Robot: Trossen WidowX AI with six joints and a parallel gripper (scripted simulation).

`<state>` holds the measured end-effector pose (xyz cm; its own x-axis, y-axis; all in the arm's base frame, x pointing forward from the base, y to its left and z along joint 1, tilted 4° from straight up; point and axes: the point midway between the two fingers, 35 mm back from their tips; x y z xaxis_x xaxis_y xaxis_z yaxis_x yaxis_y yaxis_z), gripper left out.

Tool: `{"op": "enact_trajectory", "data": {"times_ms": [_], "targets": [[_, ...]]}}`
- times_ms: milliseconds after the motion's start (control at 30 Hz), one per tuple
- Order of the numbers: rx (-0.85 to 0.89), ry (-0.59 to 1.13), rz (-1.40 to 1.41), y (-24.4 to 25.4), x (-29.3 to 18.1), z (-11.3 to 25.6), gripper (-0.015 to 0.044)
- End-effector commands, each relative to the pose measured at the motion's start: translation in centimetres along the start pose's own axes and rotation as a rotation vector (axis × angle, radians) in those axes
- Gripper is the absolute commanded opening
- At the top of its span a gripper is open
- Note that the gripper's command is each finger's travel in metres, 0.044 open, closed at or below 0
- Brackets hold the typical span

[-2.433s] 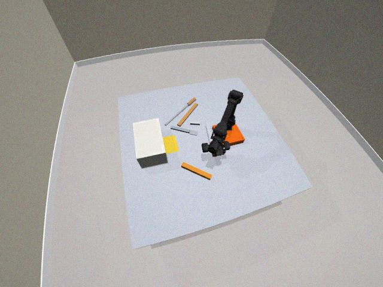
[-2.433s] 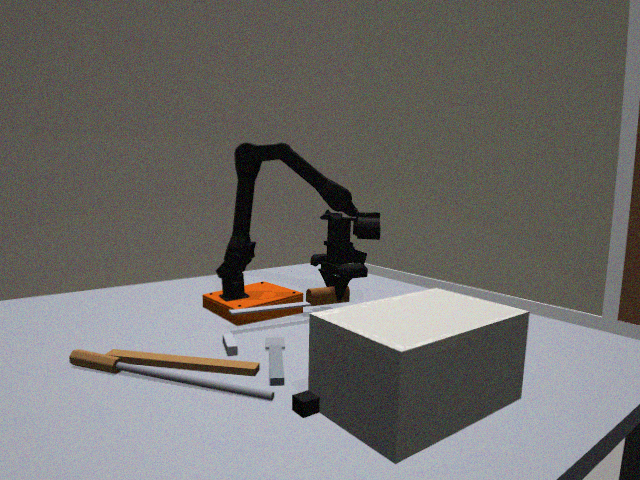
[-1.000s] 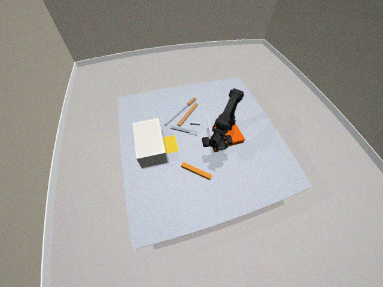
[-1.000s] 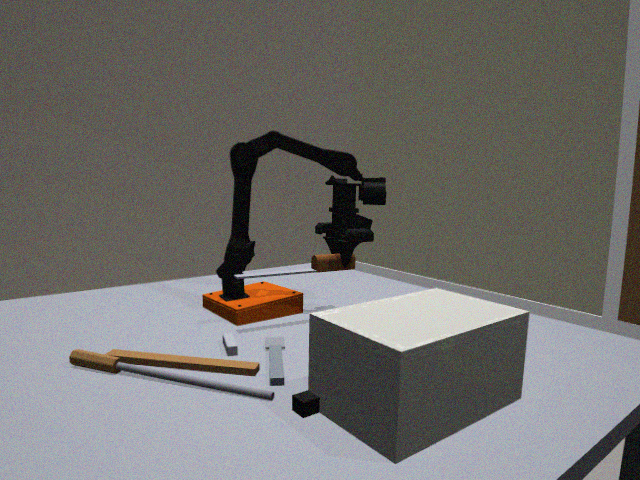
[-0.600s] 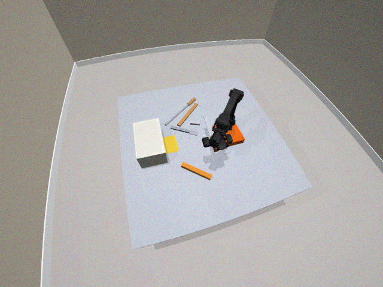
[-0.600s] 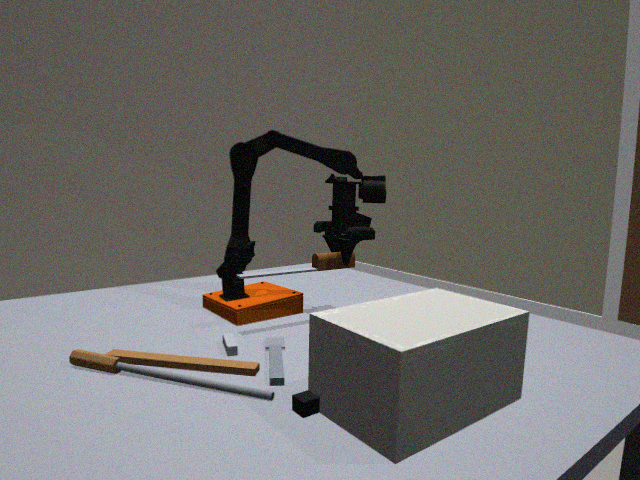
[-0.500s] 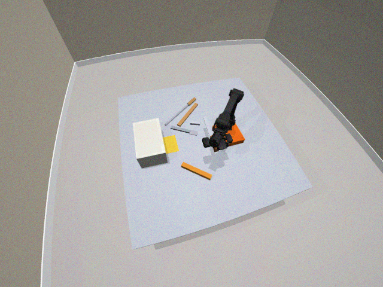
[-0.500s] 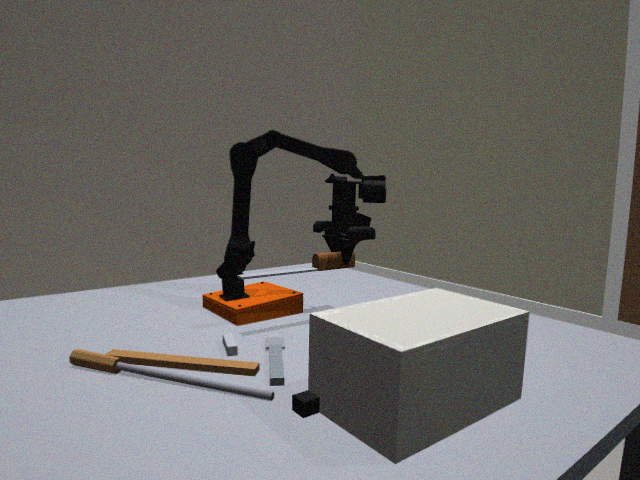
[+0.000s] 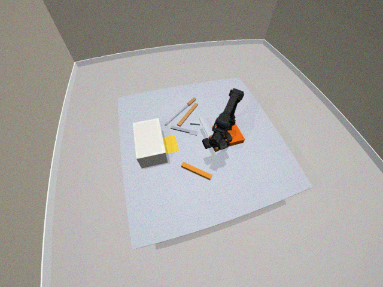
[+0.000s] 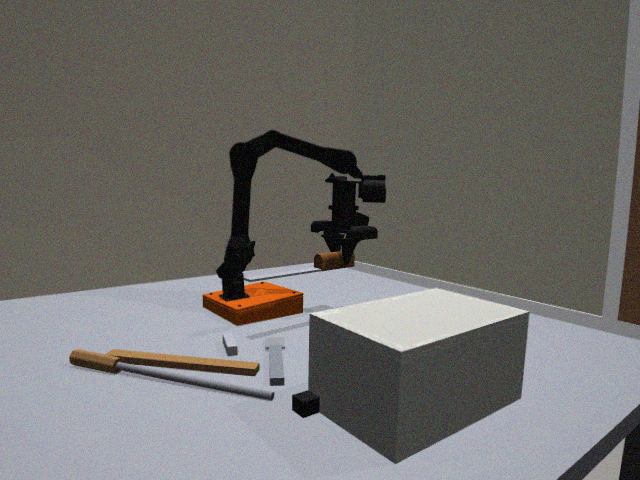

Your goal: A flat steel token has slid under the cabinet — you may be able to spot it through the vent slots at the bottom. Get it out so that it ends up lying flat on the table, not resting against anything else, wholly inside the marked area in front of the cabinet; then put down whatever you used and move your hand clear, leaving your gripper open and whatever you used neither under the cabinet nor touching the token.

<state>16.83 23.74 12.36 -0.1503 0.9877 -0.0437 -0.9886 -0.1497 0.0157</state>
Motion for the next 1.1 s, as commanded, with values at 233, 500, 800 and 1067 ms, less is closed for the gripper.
{"op": "enact_trajectory", "data": {"times_ms": [233, 500, 800, 1067], "targets": [[-0.004, -0.001, 0.093, -0.04, 0.02, 0.27, 0.0000], [-0.004, -0.001, 0.156, -0.02, 0.01, 0.28, 0.0000], [-0.004, -0.001, 0.228, -0.01, 0.01, 0.29, 0.0000], [-0.004, -0.001, 0.291, 0.01, 0.00, 0.30, 0.0000]]}}
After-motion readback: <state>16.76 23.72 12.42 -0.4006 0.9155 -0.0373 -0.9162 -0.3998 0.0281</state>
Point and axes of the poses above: the point midway between the two fingers, 35 mm back from their tips, its own z axis back along the fingers, its own y axis across the jaws, x = y × z, and after that the axes turned 3 degrees about -z, right-handed
